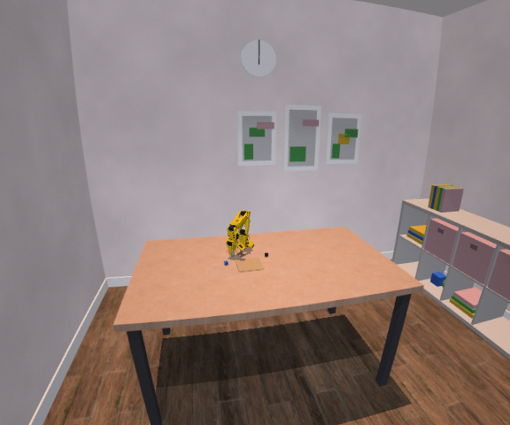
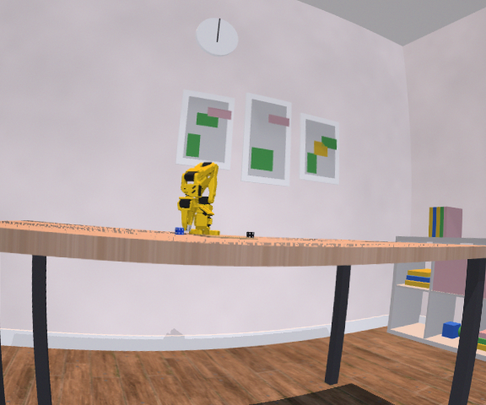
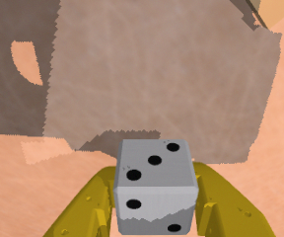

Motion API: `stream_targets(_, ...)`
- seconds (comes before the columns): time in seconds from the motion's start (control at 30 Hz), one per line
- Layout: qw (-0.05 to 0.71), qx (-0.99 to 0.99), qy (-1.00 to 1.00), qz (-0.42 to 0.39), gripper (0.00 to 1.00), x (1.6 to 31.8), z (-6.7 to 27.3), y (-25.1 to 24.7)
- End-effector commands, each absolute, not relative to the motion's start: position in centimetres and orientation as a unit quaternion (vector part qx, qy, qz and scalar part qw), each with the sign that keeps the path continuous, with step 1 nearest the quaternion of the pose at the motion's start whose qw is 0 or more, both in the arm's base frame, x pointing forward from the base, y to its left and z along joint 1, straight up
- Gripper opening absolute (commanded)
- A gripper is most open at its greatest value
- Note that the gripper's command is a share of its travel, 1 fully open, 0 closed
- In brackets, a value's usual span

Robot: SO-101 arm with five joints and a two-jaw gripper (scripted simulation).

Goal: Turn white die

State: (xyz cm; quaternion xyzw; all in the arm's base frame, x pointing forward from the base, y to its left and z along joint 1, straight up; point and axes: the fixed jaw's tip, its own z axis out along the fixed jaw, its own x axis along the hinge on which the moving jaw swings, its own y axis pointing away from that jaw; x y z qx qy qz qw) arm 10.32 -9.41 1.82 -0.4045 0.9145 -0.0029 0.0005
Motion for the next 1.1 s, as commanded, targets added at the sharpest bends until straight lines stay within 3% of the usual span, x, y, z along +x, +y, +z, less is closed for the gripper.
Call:
stream_targets(0.0,0.010,-0.404,0.914,-0.022,0.00,10.80,2.04,-9.89)
stream_targets(1.07,0.010,-0.404,0.914,-0.022,0.00,10.82,1.28,-9.91)
